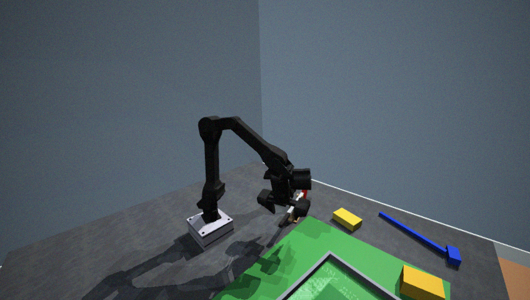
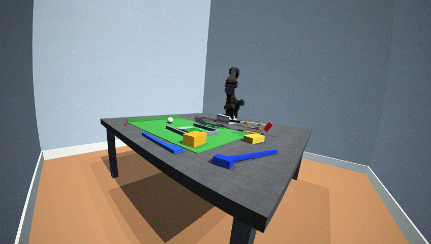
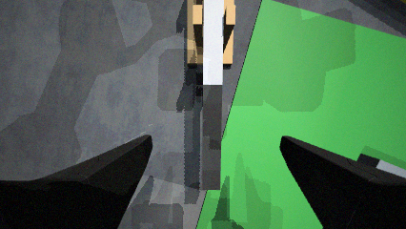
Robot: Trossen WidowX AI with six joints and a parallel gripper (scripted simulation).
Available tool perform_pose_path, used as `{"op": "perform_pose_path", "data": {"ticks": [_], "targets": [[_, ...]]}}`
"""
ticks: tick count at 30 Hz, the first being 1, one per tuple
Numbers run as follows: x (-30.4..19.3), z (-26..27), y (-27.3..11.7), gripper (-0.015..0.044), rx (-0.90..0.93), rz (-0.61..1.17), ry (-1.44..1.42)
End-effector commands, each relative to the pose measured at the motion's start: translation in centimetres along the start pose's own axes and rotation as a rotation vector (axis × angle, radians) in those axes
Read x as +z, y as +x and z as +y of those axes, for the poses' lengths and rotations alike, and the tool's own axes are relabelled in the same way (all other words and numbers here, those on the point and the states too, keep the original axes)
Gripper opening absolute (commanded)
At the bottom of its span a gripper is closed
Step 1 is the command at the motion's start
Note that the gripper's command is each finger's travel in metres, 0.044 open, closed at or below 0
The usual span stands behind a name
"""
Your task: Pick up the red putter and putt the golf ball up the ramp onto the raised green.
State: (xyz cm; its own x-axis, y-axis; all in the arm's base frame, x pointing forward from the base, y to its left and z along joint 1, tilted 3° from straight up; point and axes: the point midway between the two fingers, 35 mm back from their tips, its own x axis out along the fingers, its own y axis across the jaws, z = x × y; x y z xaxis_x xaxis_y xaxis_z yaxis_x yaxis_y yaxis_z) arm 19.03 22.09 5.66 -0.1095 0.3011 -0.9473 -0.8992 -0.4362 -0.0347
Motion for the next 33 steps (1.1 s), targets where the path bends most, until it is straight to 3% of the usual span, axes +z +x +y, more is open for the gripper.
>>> {"op": "perform_pose_path", "data": {"ticks": [1, 32, 33], "targets": [[-0.5, 0.2, 1.5, 0.0440, 0.008, 0.009, 0.007], [-1.4, 0.3, 4.7, 0.0440, 0.008, 0.009, 0.007], [-1.2, 0.1, 4.4, 0.0414, 0.004, 0.001, 0.001]]}}
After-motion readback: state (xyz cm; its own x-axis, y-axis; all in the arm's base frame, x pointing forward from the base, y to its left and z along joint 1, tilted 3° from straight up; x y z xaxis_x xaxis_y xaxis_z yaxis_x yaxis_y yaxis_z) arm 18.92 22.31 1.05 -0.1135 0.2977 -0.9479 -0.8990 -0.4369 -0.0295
